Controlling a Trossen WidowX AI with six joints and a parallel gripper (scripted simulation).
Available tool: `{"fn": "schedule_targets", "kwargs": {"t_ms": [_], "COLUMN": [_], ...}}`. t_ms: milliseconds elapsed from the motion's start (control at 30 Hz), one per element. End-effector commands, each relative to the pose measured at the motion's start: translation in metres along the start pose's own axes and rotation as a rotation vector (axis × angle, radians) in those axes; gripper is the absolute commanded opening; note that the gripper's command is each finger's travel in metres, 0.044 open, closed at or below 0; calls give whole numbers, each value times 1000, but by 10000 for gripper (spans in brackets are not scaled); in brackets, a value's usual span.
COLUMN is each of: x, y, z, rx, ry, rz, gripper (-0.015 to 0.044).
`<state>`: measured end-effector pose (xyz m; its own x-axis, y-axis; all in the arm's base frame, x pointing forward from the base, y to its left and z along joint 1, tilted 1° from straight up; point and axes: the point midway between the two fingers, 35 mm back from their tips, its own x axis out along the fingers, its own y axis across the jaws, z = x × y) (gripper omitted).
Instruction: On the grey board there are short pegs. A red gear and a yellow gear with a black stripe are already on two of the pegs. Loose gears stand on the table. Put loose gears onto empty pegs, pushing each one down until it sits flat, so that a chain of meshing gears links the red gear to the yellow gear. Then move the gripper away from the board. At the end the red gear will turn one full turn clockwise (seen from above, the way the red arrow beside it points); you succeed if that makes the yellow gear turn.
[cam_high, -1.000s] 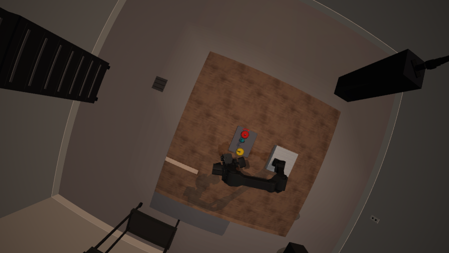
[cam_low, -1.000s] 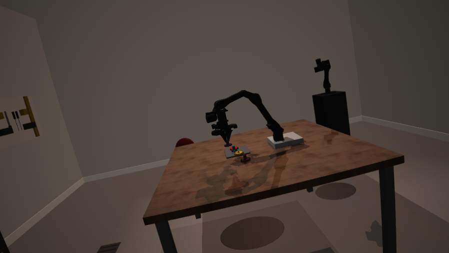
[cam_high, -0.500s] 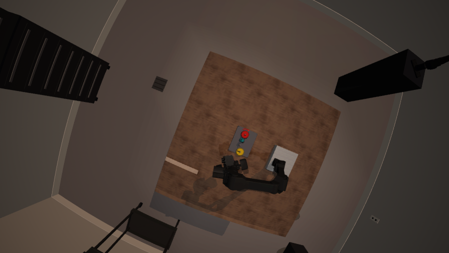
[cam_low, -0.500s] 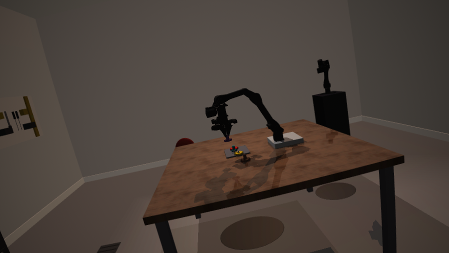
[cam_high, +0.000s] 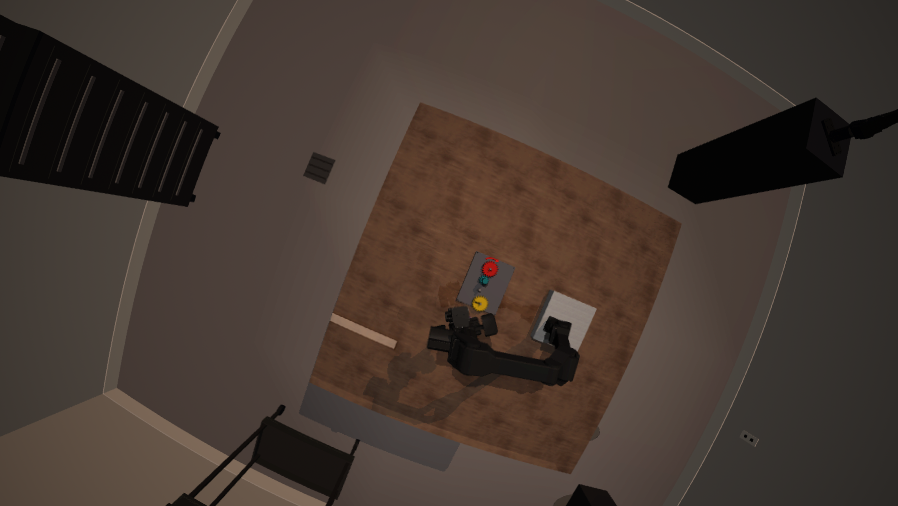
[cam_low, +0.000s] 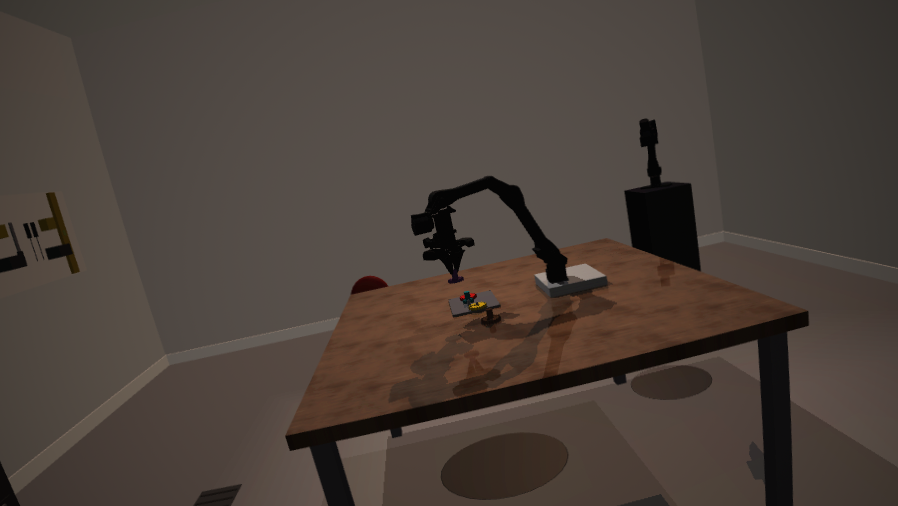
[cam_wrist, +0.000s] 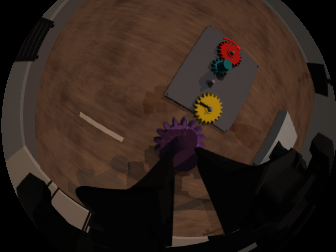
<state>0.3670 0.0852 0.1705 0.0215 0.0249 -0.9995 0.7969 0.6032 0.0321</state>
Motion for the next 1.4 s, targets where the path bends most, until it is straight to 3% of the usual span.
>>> {"fn": "schedule_targets", "kwargs": {"t_ms": [0,1367], "x": [2,48], "y": [-5,-54], "z": [5,49], "rx": [-3,-3], "ry": [-2,-7], "rz": [8,3], "gripper": [0,0]}}
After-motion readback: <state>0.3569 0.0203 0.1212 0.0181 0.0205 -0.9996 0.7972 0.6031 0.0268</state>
